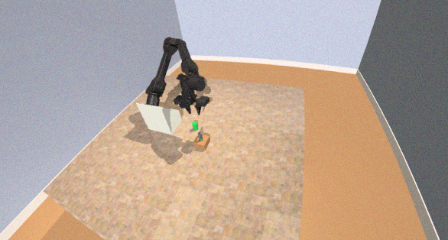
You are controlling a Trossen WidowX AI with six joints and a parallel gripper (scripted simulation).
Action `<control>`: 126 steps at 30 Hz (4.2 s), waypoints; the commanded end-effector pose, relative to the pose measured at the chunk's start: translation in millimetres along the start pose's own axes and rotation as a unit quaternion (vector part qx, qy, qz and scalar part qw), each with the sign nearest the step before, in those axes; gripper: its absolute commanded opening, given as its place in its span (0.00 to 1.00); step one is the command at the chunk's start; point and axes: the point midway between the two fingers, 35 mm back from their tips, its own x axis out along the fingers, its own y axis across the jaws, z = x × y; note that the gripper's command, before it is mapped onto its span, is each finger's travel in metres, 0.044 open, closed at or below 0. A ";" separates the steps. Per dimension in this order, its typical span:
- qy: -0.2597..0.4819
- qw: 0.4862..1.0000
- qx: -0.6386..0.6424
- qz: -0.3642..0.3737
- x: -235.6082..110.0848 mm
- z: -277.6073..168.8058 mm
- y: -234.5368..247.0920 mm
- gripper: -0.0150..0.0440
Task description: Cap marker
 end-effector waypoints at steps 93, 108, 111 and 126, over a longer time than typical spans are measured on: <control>0.057 0.989 -0.128 -0.039 94.8 -37.8 -47.8 0.25; 0.058 0.989 -0.128 -0.039 71.3 -34.6 -44.2 0.25; 0.057 0.989 -0.128 -0.038 69.5 -30.4 -37.5 0.25; 0.052 0.990 -0.128 -0.037 59.7 -6.0 -5.0 0.25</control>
